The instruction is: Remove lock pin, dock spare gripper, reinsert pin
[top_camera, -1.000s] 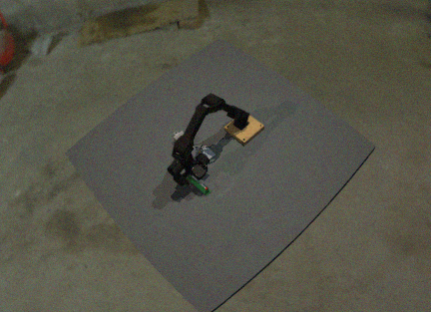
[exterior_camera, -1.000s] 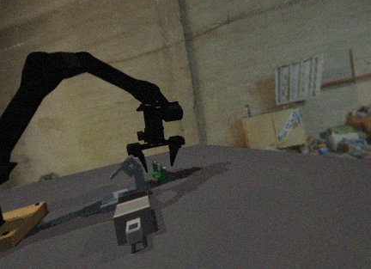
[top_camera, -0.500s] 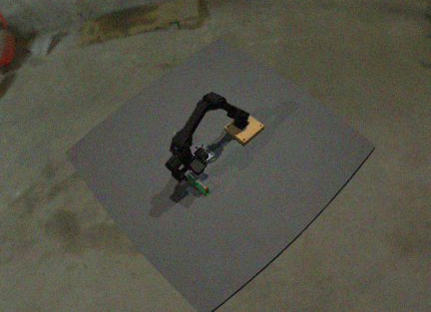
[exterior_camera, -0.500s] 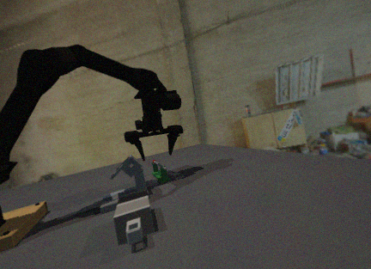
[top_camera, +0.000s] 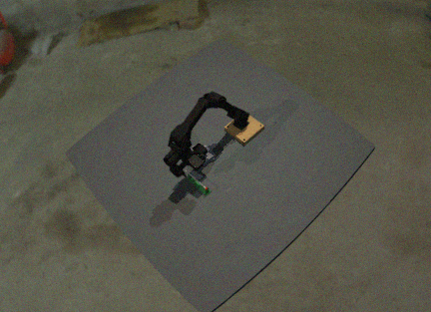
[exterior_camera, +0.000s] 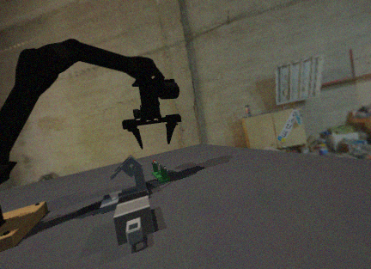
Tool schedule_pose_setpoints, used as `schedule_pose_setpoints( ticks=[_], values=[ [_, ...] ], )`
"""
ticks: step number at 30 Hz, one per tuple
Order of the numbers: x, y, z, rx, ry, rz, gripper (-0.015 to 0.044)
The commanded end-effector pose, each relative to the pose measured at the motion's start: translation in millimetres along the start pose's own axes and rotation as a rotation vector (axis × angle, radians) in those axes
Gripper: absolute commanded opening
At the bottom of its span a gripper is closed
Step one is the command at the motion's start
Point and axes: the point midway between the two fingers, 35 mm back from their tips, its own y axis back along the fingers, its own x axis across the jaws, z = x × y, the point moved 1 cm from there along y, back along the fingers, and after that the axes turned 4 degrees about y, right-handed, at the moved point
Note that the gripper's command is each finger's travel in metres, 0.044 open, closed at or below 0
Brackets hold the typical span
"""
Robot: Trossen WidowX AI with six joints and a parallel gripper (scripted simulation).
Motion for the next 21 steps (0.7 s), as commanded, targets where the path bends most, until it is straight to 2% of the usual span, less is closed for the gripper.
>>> schedule_pose_setpoints(
  ticks=[1,12,15,21],
  values=[
    [0.3,0.0,0.1,0.000,0.000,0.004,0.0440],
    [2.1,54.8,5.7,-0.003,-0.001,-0.024,0.0440],
    [1.1,50.7,3.7,0.000,-0.013,-0.028,0.0440],
    [11.6,47.9,-37.6,0.099,-0.590,-0.074,0.0440]
  ],
)
